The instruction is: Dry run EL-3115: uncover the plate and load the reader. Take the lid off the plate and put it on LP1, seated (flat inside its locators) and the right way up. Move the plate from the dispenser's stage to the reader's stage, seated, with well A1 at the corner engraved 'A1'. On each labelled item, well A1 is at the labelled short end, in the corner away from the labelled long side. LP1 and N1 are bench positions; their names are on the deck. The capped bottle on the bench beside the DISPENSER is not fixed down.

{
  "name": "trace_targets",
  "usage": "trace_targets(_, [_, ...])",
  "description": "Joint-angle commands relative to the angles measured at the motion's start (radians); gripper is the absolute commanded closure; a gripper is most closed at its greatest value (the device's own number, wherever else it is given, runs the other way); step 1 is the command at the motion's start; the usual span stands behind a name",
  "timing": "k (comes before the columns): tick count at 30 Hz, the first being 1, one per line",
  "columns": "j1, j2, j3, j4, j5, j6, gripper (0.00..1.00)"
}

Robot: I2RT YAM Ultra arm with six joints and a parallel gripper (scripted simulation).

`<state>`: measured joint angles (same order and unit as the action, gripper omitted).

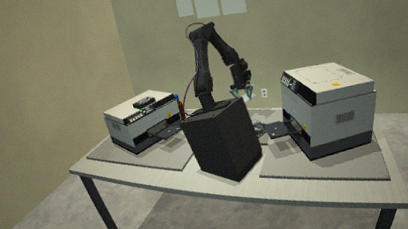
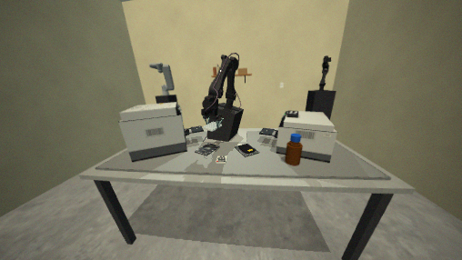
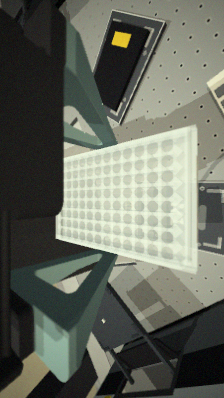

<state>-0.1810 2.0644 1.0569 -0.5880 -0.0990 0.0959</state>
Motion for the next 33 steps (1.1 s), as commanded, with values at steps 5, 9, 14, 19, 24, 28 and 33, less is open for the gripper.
trace_targets(5, [-0.049, 0.002, 0.033, -0.007, -0.001, 0.046, 0.14])
trace_targets(9, [-0.048, -0.002, 0.035, -0.015, -0.006, 0.090, 0.14])
trace_targets(14, [-0.091, 0.008, 0.032, -0.004, 0.001, 0.108, 0.14])
trace_targets(19, [-0.115, 0.020, 0.033, -0.003, -0.001, 0.118, 0.14])
trace_targets(24, [-0.118, 0.014, 0.037, -0.018, -0.009, 0.168, 0.14])
trace_targets(28, [-0.147, 0.030, 0.035, -0.010, -0.004, 0.190, 0.14])
trace_targets(33, [-0.189, 0.041, 0.035, -0.008, -0.004, 0.207, 0.14])
